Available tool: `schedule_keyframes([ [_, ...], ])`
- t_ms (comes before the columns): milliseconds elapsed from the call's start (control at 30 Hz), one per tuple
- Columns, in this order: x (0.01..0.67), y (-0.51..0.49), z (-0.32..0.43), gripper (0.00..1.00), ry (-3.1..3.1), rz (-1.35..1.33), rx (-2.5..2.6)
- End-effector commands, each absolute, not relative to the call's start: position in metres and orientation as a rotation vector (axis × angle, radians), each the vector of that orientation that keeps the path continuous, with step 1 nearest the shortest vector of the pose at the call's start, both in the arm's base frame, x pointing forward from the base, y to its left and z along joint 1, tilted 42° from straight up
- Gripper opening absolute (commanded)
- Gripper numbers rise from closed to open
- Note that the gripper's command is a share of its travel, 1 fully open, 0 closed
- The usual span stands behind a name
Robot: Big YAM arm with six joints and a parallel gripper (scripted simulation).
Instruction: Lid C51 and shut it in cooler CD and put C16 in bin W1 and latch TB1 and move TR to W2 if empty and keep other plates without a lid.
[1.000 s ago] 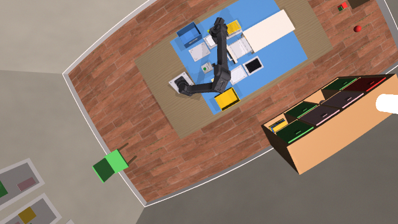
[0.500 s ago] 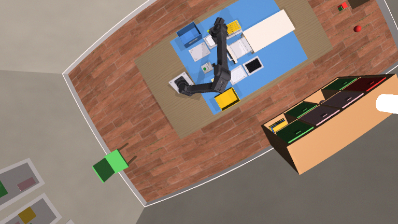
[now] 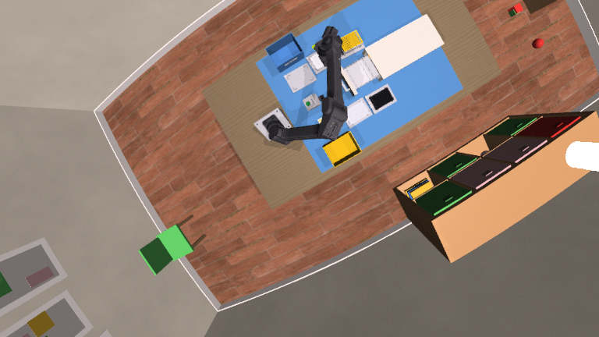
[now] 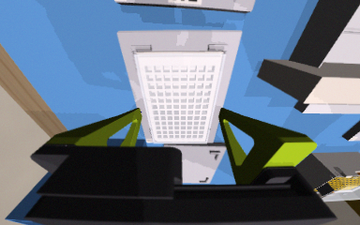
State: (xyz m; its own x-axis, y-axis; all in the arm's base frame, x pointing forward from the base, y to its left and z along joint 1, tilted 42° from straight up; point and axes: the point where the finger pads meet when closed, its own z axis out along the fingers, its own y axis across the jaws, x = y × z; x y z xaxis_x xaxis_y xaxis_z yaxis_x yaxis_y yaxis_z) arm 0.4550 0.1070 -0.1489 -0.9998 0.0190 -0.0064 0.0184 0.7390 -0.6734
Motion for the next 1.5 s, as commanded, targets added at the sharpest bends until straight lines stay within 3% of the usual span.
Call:
schedule_keyframes([
  [0, 0.455, 0.11, -0.153, 1.0, -2.938, 1.134, -0.01],
  [1467, 0.455, 0.098, -0.167, 1.0, -2.94, 1.135, -0.005],
])
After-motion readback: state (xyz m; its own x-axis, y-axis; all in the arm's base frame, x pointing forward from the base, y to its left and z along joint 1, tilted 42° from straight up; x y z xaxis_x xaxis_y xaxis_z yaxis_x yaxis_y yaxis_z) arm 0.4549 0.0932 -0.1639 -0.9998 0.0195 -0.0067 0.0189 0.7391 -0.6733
